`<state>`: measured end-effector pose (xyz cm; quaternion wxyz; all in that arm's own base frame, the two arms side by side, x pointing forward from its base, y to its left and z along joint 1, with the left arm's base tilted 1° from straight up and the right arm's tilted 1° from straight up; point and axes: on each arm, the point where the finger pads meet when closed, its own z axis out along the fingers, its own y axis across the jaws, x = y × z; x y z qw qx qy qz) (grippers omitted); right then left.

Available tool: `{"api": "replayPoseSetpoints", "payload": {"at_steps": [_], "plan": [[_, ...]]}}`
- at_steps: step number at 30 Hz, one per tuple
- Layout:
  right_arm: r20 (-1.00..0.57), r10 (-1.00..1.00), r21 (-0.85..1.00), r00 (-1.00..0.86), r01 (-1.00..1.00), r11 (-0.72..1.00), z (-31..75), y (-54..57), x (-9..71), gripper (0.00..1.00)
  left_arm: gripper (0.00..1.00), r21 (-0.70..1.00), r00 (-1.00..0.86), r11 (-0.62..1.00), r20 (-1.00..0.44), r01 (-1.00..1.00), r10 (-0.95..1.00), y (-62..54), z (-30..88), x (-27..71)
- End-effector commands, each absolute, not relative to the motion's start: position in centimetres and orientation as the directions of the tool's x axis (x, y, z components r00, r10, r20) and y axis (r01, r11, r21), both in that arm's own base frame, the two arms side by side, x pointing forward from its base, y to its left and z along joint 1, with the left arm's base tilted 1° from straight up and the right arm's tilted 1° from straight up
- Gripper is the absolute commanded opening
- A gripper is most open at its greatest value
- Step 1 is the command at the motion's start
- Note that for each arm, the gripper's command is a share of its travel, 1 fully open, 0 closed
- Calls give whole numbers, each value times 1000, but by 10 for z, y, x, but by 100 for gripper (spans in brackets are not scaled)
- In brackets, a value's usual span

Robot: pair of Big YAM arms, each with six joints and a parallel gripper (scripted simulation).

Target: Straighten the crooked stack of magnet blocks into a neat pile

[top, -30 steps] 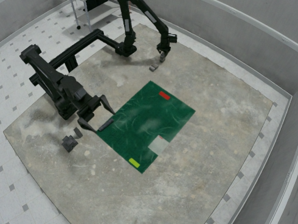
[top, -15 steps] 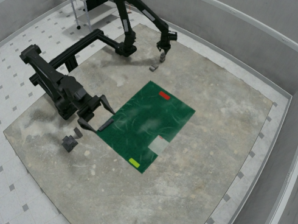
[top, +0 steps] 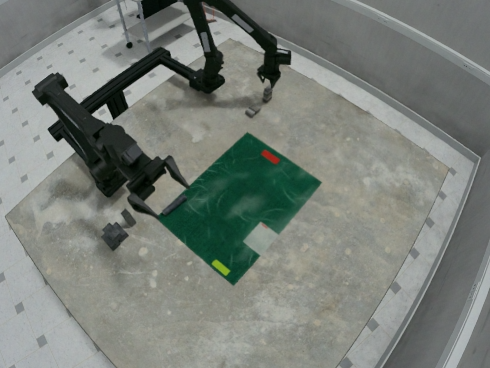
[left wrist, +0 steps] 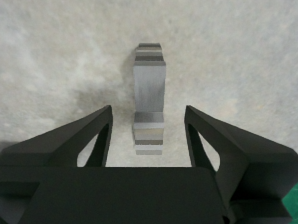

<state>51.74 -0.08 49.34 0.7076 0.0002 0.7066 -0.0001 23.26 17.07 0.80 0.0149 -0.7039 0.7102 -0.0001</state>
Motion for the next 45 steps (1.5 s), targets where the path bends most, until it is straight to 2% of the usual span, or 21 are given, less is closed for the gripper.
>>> {"api": "replayPoseSetpoints", "payload": {"at_steps": [1,6,21,45], "plan": [[-1000,14,14,27,11,1000,515,-7,520,100,79,-32,-39,40,-34,-999,-999,179,16,246],[-1000,14,14,27,11,1000,515,-7,520,100,79,-33,-108,110,-39,-993,-993,177,17,244],[-1000,14,14,27,11,1000,515,-7,520,100,79,-20,-472,473,-48,-881,-880,180,19,249],[-1000,14,14,27,11,1000,515,-7,520,100,79,1,-817,818,-42,-575,-575,178,17,247]]}}
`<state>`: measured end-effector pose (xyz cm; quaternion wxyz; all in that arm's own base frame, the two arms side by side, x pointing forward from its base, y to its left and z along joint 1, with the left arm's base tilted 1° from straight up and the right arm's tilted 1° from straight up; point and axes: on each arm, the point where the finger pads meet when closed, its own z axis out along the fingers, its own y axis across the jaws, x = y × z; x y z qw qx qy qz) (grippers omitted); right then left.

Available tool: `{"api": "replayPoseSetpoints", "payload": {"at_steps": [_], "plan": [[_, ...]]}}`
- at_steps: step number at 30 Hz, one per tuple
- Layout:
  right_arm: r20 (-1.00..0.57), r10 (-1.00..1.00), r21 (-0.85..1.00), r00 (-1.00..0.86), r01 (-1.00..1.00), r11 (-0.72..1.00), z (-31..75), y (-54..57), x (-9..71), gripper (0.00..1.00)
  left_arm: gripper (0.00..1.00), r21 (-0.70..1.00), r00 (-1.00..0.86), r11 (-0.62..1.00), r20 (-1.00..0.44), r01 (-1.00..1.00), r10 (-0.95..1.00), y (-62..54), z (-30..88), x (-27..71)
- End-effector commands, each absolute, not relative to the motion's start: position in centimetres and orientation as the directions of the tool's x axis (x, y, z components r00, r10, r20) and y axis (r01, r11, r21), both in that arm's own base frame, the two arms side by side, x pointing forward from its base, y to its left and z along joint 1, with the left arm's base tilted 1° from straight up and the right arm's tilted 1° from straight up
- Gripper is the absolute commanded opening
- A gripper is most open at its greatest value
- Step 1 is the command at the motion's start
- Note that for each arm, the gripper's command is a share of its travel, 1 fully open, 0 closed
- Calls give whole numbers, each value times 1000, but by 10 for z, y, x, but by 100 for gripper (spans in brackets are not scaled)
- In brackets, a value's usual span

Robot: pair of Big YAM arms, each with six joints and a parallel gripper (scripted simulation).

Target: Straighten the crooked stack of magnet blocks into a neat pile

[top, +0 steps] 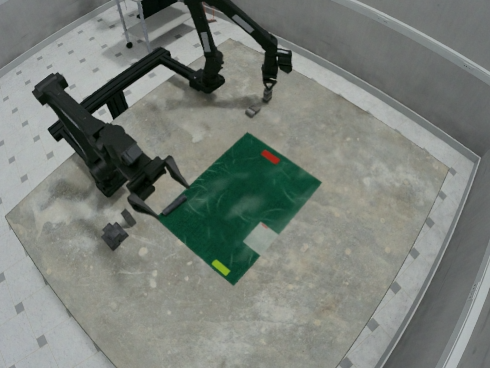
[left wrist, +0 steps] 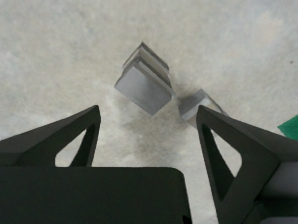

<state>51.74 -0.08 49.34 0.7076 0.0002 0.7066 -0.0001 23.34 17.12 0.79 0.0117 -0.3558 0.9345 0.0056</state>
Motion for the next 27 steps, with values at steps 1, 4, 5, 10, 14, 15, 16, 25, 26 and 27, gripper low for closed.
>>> {"api": "replayPoseSetpoints", "payload": {"at_steps": [1,4,5,10,14,15,16,25,26,27], "plan": [[-1000,14,14,27,11,1000,515,-7,520,100,79,2,-831,832,-47,-555,-554,179,18,248],[-1000,14,14,27,11,1000,515,-7,520,100,79,5,-868,869,-46,-495,-495,180,18,250],[-1000,14,14,27,11,1000,515,-7,520,100,79,6,-879,880,-42,-475,-474,179,17,249],[-1000,14,14,27,11,1000,515,-7,520,100,79,13,-929,930,-54,-367,-366,181,21,252],[-1000,14,14,27,11,1000,515,-7,520,100,79,8,-944,945,-29,-328,-328,176,14,242],[-1000,14,14,27,11,1000,515,-7,520,100,79,4,-950,950,-18,-311,-311,173,10,238],[-1000,14,14,27,11,1000,515,-7,520,100,79,6,-957,957,-22,-289,-288,174,11,239],[-1000,14,14,27,11,1000,515,-7,520,100,79,16,-996,996,-32,-84,-84,178,15,243],[-1000,14,14,27,11,1000,515,-7,520,100,79,17,-998,998,-32,-61,-60,178,15,244],[-1000,14,14,27,11,1000,515,-7,520,100,79,17,-999,999,-31,-38,-38,179,15,244]]}}
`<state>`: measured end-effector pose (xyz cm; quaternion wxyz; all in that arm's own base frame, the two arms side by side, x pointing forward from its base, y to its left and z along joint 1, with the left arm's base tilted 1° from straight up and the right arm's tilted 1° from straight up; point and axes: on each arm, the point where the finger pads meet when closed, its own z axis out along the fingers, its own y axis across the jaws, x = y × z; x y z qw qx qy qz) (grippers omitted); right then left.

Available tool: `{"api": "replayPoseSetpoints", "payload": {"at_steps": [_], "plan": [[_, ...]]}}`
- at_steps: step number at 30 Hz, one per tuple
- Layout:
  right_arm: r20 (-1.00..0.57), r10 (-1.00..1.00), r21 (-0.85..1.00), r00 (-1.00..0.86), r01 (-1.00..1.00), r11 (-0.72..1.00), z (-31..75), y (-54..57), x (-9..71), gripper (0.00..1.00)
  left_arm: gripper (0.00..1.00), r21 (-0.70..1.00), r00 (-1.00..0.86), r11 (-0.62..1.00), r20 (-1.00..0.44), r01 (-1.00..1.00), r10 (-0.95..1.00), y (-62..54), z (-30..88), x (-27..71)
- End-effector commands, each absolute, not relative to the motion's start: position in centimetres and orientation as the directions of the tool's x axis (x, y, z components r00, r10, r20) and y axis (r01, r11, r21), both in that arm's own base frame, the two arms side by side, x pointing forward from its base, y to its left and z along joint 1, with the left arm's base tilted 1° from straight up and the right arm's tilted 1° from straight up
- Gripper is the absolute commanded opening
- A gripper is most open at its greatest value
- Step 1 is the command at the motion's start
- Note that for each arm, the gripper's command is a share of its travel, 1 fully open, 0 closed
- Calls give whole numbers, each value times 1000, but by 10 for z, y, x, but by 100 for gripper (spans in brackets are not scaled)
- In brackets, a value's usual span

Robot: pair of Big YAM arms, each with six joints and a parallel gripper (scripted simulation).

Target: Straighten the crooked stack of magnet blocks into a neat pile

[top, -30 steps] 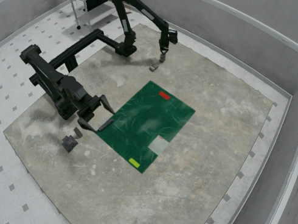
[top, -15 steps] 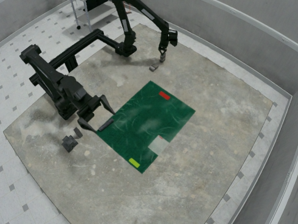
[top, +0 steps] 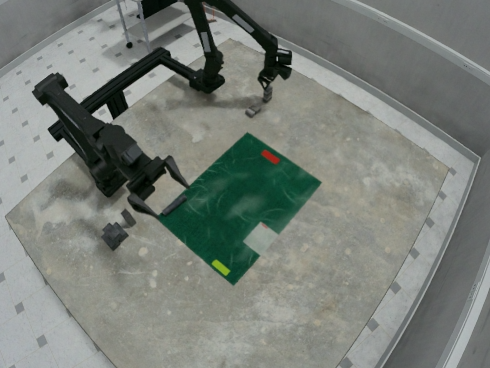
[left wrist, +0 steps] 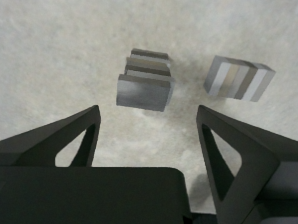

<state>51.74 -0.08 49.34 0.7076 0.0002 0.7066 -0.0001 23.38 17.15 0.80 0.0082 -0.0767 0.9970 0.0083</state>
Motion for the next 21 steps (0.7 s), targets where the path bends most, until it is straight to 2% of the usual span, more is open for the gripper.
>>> {"api": "replayPoseSetpoints", "payload": {"at_steps": [1,7,21], "plan": [[-1000,14,14,27,11,1000,515,-7,520,100,79,17,-999,999,-31,-38,-38,179,15,244],[-1000,14,14,27,11,1000,515,-7,520,100,79,25,-998,999,-36,43,44,183,18,248],[-1000,14,14,27,11,1000,515,-7,520,100,79,20,-999,999,-24,-26,-25,178,-15,238]]}}
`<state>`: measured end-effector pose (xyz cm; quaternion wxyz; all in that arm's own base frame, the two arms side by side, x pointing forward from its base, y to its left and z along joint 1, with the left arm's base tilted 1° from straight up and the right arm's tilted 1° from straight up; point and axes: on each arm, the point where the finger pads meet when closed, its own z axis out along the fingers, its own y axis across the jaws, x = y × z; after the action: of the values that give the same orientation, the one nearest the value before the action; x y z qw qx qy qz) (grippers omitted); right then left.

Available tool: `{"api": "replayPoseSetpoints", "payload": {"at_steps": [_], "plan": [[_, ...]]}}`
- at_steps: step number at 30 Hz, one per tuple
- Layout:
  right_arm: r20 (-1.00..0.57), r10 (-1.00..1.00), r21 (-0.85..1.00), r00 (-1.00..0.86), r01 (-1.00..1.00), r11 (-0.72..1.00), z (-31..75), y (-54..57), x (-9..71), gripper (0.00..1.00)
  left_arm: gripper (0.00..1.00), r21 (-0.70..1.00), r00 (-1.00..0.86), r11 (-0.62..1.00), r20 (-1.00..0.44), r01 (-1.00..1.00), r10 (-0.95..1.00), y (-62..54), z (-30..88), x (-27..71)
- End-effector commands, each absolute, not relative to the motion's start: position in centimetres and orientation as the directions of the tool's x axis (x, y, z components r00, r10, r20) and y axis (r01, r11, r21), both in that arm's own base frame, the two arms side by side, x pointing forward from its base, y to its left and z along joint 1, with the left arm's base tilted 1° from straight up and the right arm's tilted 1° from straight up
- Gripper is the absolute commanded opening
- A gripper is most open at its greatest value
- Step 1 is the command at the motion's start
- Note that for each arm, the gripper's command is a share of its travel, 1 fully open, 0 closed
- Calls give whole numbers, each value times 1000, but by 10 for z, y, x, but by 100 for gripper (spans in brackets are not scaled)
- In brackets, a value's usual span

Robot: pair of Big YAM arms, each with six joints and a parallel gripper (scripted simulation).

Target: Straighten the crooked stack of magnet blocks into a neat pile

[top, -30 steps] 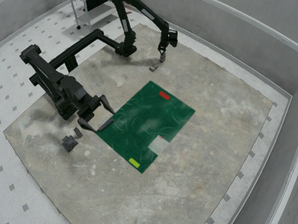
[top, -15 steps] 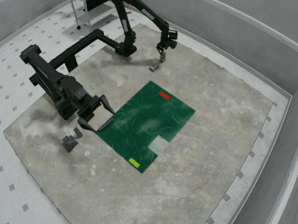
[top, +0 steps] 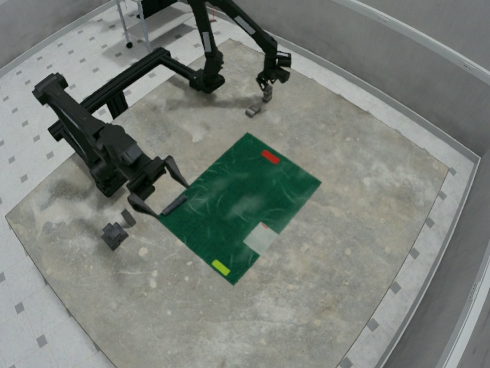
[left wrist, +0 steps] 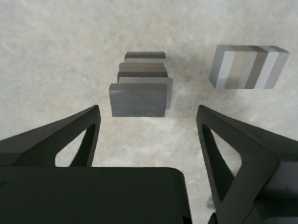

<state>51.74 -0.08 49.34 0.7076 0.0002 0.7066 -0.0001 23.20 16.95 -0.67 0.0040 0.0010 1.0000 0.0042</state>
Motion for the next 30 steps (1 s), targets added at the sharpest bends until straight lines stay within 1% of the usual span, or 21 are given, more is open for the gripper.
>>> {"api": "replayPoseSetpoints", "payload": {"at_steps": [1,7,11,17,19,22,25,29,30], "plan": [[-1000,14,14,27,11,1000,515,-7,520,100,79,20,-999,999,-22,-25,-24,177,-20,236],[-1000,14,14,27,11,1000,515,-7,520,100,79,28,-999,999,-27,-19,-18,178,-38,241],[-1000,14,14,27,11,1000,515,-7,520,100,79,66,-997,998,-81,-22,-16,194,-16,261],[-1000,14,14,27,11,1000,515,-7,520,100,79,23,-1000,1000,-20,-19,-19,175,-38,235],[-1000,14,14,27,11,1000,515,-7,520,100,79,24,-1000,1000,-21,-19,-19,176,-37,236],[-1000,14,14,27,11,1000,515,-7,520,100,79,61,-997,998,-73,-21,-17,190,-20,256],[-1000,14,14,27,11,1000,515,-7,520,100,79,30,-999,999,-29,-17,-16,180,-30,242],[-1000,14,14,27,11,1000,515,-7,520,100,79,30,-999,999,-29,-17,-16,182,-28,246],[-1000,14,14,27,11,1000,515,-7,520,100,49,35,-999,999,-36,-18,-16,183,-27,247]]}}
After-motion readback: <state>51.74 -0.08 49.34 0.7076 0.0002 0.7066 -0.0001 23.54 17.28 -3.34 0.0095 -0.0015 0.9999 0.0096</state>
